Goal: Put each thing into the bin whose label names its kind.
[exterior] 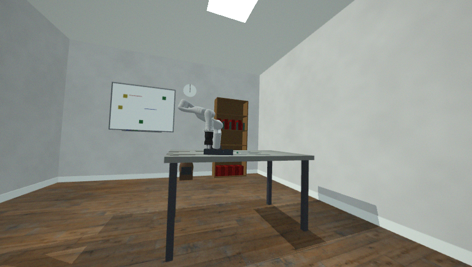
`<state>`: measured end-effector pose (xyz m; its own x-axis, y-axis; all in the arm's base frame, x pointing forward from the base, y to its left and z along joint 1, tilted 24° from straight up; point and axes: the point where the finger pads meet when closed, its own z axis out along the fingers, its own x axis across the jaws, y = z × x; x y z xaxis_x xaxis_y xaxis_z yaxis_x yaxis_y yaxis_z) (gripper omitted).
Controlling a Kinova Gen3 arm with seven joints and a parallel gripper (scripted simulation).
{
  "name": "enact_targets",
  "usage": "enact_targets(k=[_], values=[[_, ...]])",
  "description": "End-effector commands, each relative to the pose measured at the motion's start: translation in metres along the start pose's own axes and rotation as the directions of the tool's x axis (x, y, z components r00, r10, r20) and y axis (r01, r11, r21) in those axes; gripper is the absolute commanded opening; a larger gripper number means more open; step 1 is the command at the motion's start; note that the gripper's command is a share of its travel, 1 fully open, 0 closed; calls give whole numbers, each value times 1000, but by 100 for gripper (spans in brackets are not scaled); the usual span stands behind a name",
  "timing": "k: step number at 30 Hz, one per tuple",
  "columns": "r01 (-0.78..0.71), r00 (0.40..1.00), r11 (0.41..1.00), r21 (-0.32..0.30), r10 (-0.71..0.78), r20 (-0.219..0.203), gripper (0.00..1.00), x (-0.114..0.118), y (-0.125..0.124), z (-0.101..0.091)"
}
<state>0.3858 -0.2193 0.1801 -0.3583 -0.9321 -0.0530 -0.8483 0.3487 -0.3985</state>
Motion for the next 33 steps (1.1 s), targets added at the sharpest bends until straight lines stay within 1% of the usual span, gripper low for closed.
enact_targets(k=[1, 3, 6, 9, 24, 26, 33], values=[[1, 1000, 1000, 3, -1, 4, 31, -2, -1, 0], [0, 1000, 1000, 4, 0, 12, 31, -4, -1, -2], [5, 1000, 1000, -1, -5, 0, 31, 0, 0, -6], [4, 1000, 1000, -1, -4, 0, 31, 0, 0, -8], [4, 1000, 1000, -1, -4, 0, 31, 0, 0, -28], [4, 1000, 1000, -1, -4, 0, 31, 0, 0, -28], [4, 1000, 1000, -1, -4, 1, 31, 0, 0, -56]])
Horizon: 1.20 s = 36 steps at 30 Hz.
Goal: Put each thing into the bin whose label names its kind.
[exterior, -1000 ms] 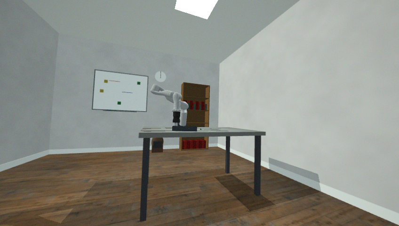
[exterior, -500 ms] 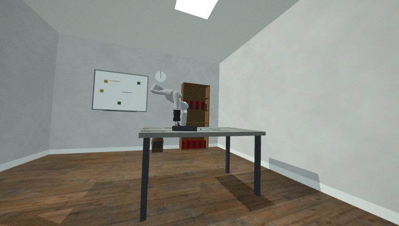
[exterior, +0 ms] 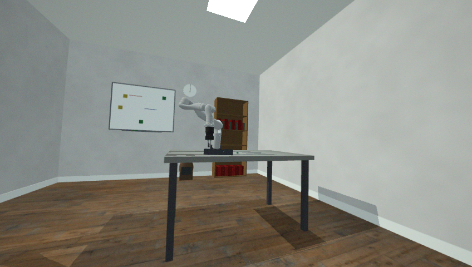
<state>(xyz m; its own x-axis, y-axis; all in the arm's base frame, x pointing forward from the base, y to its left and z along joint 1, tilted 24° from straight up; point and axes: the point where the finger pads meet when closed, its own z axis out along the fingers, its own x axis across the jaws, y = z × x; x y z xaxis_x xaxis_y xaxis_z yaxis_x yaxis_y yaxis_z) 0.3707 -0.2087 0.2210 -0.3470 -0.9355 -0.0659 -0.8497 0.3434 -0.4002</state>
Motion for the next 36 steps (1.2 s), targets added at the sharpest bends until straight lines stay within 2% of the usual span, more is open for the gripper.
enact_targets(k=[1, 10, 12, 25, 29, 36], values=[[-1, 1000, 1000, -3, 1, -16, 31, 6, 0, -16], [-3, 1000, 1000, -3, 3, -18, 31, 7, 1, -16], [-8, 1000, 1000, -3, 8, -7, 31, -8, 1, -14], [-12, 1000, 1000, -4, 12, -8, 31, -72, -1, -13], [-12, 1000, 1000, -1, 12, -8, 31, -81, -2, -13], [-8, 1000, 1000, 3, 8, -12, 31, -80, -3, -14]])
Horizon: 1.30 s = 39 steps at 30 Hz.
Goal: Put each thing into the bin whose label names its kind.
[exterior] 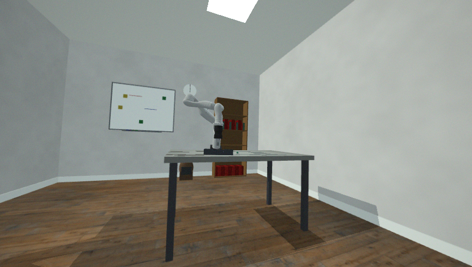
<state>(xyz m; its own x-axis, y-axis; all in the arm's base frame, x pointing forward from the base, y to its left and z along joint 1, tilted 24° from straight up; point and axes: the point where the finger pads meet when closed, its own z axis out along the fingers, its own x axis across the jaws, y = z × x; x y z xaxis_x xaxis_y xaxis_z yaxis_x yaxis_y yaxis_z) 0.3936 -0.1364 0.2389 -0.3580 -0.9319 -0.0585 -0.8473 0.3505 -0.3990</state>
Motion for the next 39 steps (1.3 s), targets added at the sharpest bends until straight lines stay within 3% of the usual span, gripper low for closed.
enact_targets(k=[1, 23, 39], values=[[0, 1000, 1000, 7, 0, 1, 31, -3, -2, 3], [0, 1000, 1000, 5, 0, 4, 31, -4, -1, 57], [3, 1000, 1000, 2, -3, -1, 31, -2, -1, 59]])
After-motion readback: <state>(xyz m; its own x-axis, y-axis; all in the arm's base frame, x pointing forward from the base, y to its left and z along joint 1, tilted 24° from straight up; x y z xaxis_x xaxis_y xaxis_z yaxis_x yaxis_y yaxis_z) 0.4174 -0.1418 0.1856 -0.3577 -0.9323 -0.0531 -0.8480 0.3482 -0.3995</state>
